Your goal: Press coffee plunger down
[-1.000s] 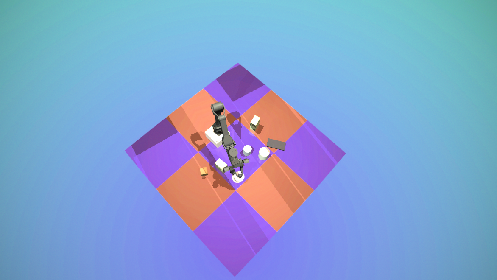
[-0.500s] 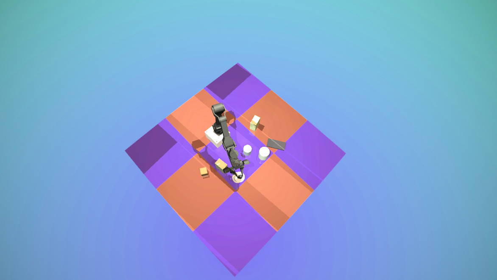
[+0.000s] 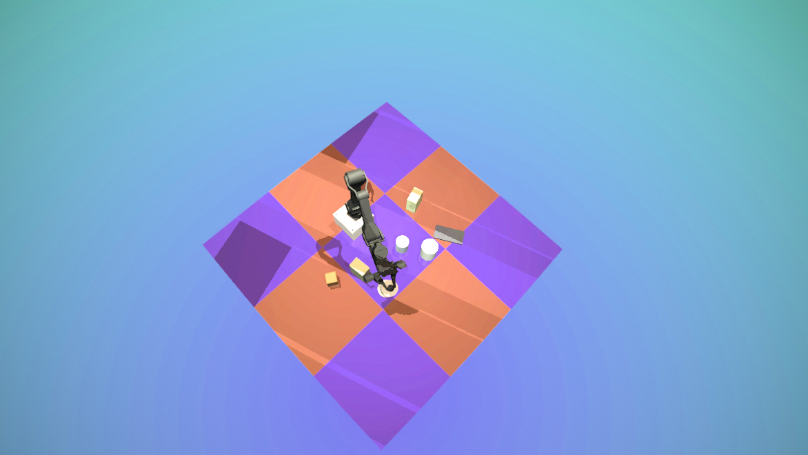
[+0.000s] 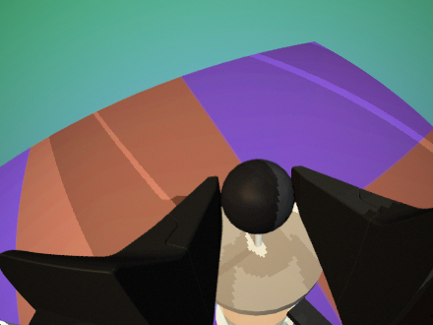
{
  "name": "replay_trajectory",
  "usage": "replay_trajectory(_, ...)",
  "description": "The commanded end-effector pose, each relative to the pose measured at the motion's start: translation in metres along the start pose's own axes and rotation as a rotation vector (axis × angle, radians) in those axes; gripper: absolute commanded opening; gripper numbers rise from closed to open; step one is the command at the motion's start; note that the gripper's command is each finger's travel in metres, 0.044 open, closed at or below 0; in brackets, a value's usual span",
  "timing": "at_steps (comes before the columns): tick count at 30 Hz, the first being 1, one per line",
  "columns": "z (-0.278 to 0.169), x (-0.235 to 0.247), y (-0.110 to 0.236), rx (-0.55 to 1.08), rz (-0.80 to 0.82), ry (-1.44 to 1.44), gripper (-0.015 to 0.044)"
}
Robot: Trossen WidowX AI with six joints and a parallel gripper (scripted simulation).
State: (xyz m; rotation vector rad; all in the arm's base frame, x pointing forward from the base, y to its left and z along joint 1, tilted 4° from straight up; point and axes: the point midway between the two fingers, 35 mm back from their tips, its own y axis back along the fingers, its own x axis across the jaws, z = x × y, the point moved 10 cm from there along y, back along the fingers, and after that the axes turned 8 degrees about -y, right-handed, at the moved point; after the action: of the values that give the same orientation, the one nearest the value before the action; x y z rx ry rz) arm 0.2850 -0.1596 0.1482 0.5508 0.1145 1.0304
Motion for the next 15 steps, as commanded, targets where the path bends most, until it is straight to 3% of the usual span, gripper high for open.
replay_trajectory(1, -0.0054, -0.0008, -0.0035, 0.029, -0.004, -0.009, 0.0126)
replay_trajectory(15, -0.0033, -0.0006, -0.0060, 0.028, -0.004, -0.009, 0.0126)
